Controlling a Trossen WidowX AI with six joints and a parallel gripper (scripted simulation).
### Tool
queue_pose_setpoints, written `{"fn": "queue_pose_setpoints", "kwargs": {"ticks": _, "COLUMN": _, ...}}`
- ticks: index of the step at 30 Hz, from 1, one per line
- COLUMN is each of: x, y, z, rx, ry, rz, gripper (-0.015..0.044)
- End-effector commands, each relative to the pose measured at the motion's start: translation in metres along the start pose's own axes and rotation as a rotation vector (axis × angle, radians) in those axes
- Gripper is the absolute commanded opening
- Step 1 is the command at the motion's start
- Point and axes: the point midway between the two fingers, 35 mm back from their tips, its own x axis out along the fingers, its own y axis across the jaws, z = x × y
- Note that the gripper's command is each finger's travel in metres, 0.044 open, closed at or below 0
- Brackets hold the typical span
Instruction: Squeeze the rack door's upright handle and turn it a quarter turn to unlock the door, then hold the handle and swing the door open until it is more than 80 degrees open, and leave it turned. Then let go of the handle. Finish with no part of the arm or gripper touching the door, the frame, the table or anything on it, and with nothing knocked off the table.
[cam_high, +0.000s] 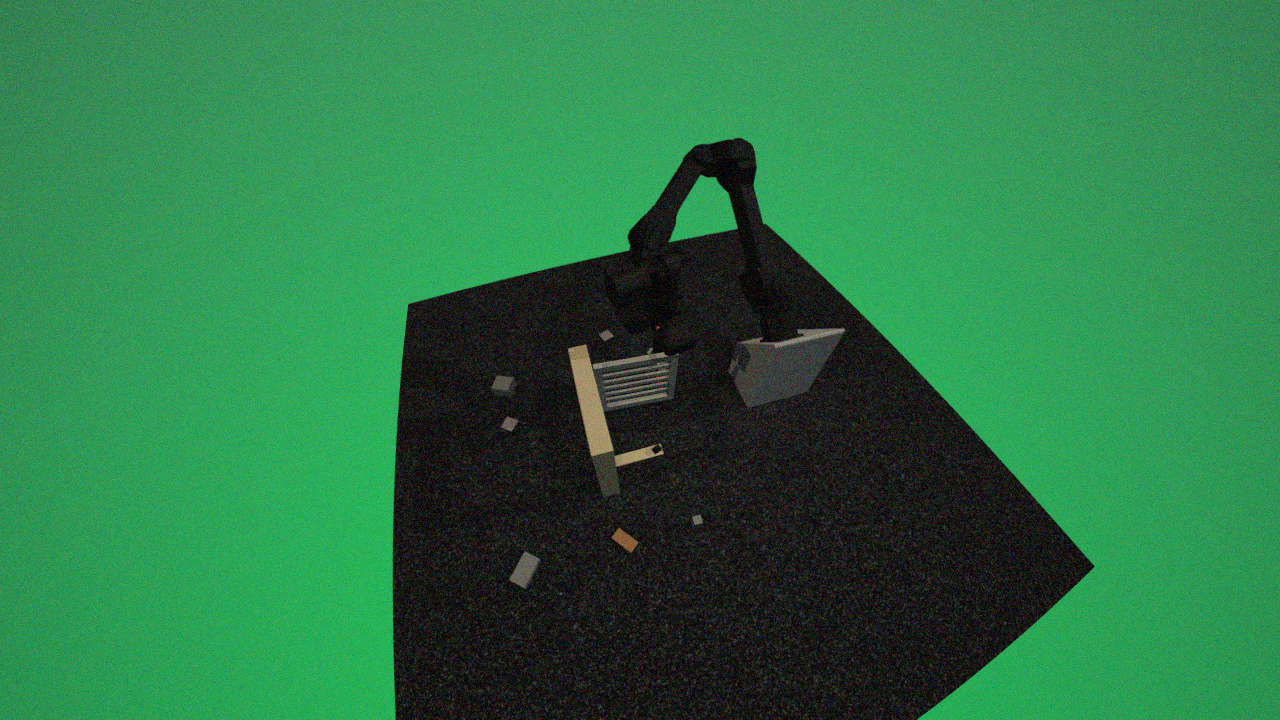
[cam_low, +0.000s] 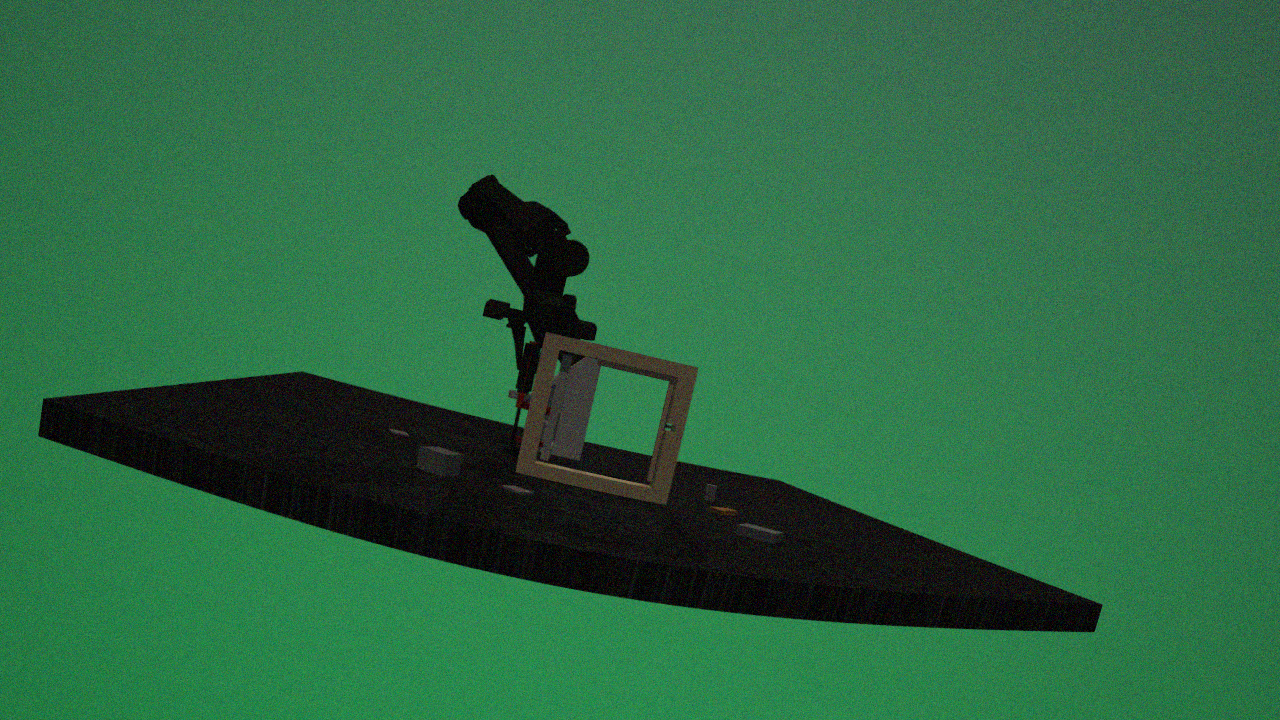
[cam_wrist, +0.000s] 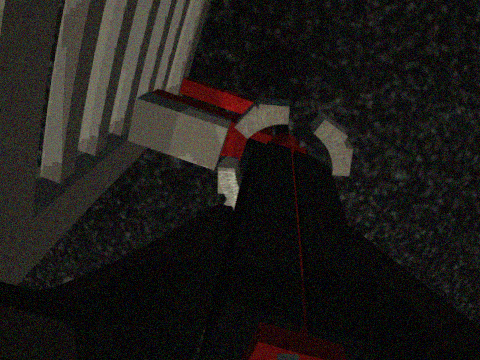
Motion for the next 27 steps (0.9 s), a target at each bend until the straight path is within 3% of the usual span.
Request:
{"fn": "queue_pose_setpoints", "kwargs": {"ticks": 1, "x": -0.0004, "y": -0.0085, "z": 0.0019, "rx": -0.059, "ry": -0.001, "rz": -0.004, "gripper": 0.0027}}
{"fn": "queue_pose_setpoints", "kwargs": {"ticks": 14, "x": -0.0003, "y": -0.01, "z": 0.002, "rx": -0.067, "ry": -0.001, "rz": -0.004, "gripper": 0.0027}}
{"fn": "queue_pose_setpoints", "kwargs": {"ticks": 24, "x": -0.0003, "y": -0.01, "z": 0.002, "rx": -0.067, "ry": -0.001, "rz": -0.004, "gripper": 0.0289}}
{"fn": "queue_pose_setpoints", "kwargs": {"ticks": 27, "x": -0.0014, "y": -0.0099, "z": 0.0022, "rx": -0.067, "ry": -0.001, "rz": -0.004, "gripper": 0.0298}}
